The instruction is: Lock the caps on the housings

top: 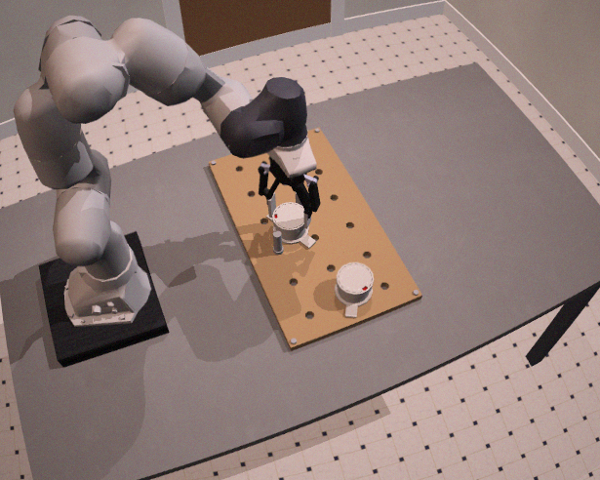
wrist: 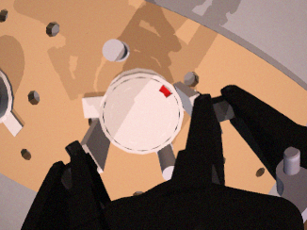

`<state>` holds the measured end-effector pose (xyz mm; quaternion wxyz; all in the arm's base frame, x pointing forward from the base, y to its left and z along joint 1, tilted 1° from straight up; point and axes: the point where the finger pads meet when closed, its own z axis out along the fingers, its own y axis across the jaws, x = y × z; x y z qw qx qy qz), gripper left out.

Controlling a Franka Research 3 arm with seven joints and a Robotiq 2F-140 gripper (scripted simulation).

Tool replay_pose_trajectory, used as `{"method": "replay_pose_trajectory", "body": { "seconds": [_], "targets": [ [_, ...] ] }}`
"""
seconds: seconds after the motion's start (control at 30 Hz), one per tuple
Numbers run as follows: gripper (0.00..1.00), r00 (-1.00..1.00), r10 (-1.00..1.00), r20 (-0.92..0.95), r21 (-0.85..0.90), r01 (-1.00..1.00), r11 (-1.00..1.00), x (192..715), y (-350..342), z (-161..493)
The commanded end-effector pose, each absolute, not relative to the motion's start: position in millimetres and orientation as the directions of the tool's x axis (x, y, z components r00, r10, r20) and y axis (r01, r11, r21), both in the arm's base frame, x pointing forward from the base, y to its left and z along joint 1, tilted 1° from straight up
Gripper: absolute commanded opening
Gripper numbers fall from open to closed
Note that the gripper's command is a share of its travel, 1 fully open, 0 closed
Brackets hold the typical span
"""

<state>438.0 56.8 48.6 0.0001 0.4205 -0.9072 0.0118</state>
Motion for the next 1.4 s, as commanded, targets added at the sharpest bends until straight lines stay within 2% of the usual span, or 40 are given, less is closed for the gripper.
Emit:
{"method": "replay_pose_trajectory", "body": {
  "seconds": [0.0, 0.9, 0.93, 1.37],
  "targets": [
    [0.10, -0.652, -0.759, 0.011, -0.017, -0.759, 0.651, 435.6, 58.9, 47.2],
    [0.10, -0.652, -0.759, 0.011, -0.017, -0.759, 0.651, 435.6, 58.9, 47.2],
    [0.78, -0.652, -0.759, 0.011, -0.017, -0.759, 0.651, 435.6, 58.9, 47.2],
    [0.78, -0.652, -0.759, 0.011, -0.017, -0.759, 0.651, 435.6, 58.9, 47.2]
  ]
}}
